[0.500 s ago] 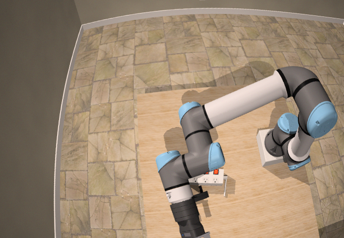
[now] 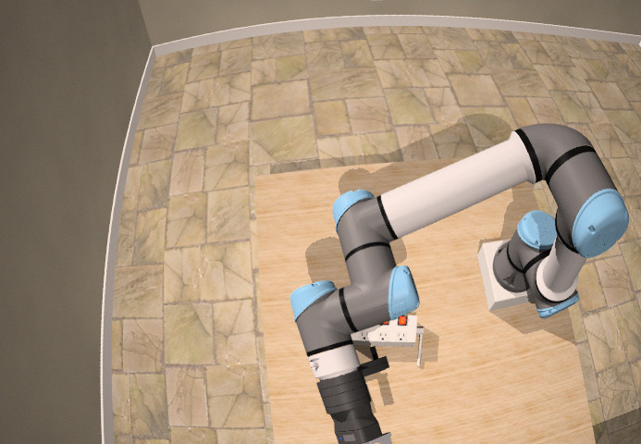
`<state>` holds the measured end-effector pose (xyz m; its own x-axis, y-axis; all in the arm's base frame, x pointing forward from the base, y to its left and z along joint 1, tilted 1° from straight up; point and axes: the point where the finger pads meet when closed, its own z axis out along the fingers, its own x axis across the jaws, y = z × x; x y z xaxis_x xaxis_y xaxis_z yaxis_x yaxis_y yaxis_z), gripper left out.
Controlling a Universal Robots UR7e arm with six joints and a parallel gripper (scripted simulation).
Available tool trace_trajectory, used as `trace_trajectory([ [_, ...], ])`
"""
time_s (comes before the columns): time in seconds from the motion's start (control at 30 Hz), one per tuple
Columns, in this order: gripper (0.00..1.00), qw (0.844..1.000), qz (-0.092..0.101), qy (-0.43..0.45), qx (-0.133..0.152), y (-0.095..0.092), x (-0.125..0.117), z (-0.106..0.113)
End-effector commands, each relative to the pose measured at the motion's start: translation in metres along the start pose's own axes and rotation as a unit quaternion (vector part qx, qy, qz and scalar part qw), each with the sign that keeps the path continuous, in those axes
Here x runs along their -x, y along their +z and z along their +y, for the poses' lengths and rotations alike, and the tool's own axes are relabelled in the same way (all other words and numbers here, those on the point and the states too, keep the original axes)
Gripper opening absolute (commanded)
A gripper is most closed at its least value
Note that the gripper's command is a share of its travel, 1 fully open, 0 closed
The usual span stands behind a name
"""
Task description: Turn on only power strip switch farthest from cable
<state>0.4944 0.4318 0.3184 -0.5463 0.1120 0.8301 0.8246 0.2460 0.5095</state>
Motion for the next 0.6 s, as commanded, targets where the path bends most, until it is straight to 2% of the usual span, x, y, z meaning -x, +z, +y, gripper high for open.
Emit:
trace_trajectory([
  [0.0, 1.0, 1.0, 0.0, -0.001, 0.0, 0.0, -0.001, 0.0],
  [0.3, 1.0, 1.0, -0.005, 0.007, -0.002, -0.002, 0.002, -0.002],
  [0.57, 1.0, 0.999, -0.029, 0.044, -0.014, -0.012, 0.017, -0.016],
])
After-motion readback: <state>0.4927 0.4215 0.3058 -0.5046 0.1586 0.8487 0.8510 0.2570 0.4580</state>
